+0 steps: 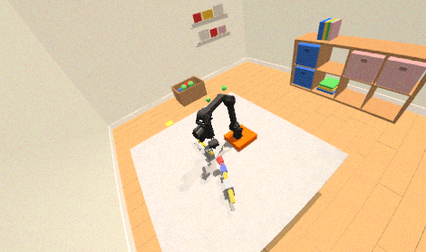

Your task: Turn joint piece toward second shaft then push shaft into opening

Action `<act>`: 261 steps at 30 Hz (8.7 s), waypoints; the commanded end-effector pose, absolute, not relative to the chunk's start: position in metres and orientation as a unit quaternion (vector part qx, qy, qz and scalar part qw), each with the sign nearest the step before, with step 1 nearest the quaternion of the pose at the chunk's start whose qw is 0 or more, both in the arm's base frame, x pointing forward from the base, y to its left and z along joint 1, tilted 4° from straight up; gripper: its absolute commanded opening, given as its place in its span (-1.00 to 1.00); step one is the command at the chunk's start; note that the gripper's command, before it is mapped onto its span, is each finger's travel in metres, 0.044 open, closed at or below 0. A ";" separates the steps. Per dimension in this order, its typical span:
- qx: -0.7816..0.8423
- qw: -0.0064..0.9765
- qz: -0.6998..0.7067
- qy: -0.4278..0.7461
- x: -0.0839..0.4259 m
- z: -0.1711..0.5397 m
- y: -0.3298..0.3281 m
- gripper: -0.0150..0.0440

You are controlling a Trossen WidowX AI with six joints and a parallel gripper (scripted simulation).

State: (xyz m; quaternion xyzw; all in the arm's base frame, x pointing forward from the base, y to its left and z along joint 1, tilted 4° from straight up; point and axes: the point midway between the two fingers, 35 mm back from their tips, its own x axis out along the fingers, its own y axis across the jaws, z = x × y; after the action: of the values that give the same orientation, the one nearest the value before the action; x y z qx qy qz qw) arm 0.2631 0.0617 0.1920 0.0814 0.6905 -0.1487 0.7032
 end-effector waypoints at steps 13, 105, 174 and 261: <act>0.208 0.670 -0.310 0.642 0.263 0.186 0.062 1.00; 0.481 0.499 -0.616 0.374 0.279 0.074 0.125 1.00; 0.480 0.499 -0.617 0.374 0.279 0.061 0.122 0.12; 0.538 0.462 -0.481 0.515 0.288 0.043 0.117 -0.49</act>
State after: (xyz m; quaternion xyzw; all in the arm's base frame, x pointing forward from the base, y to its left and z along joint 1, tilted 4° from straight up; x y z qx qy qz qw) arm 0.2873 0.1170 0.0443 0.5356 0.5061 -0.4907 0.4650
